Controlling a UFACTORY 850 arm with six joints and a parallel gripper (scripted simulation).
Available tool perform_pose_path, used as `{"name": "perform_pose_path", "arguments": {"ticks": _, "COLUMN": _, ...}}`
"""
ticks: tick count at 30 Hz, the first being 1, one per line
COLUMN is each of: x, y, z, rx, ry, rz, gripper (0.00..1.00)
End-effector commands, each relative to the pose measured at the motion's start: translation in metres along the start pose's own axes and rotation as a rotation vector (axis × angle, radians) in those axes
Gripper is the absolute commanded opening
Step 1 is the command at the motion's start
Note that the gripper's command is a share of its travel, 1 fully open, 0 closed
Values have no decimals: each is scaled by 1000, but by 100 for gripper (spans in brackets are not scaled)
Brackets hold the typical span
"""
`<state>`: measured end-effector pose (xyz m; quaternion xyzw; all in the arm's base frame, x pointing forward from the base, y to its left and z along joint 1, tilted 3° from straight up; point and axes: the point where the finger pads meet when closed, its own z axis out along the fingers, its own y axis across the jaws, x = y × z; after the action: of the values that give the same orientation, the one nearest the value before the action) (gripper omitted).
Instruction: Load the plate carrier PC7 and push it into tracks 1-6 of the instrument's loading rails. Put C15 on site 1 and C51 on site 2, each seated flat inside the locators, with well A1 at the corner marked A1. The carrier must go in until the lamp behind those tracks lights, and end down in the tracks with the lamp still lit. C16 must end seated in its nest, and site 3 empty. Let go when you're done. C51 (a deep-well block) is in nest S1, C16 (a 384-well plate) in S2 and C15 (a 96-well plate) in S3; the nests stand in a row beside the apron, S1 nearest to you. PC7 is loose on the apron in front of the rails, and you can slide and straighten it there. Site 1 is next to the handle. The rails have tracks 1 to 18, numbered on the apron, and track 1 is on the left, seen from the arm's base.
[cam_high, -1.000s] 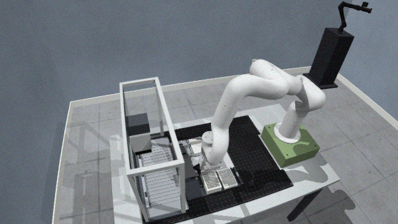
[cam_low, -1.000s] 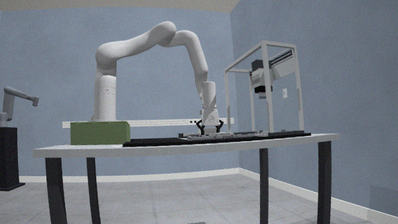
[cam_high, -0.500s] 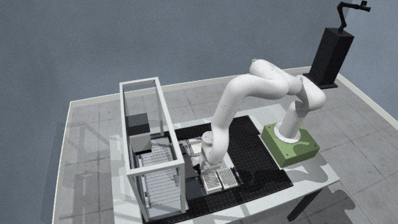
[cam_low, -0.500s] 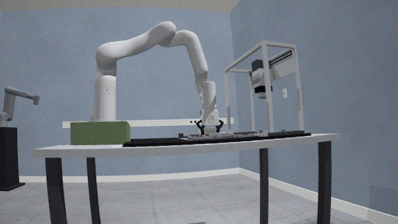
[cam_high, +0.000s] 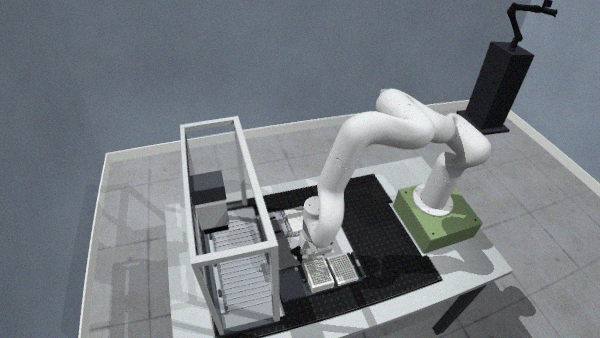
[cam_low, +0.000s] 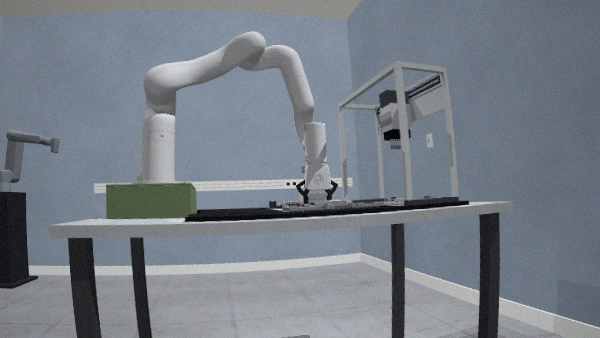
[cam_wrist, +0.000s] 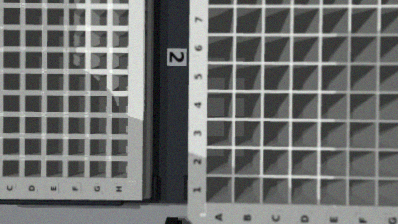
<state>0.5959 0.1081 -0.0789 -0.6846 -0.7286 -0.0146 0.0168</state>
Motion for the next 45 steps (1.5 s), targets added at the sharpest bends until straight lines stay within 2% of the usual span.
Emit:
{"name": "perform_pose_path", "arguments": {"ticks": 1, "x": -3, "y": 1, "z": -1, "rx": -2, "ry": 0, "rz": 0, "gripper": 100}}
{"name": "perform_pose_path", "arguments": {"ticks": 10, "x": -2, "y": 1, "z": -1, "rx": -2, "ry": 0, "rz": 0, "gripper": 100}}
{"name": "perform_pose_path", "arguments": {"ticks": 45, "x": -3, "y": 1, "z": -53, "rx": -2, "ry": 0, "rz": 0, "gripper": 100}}
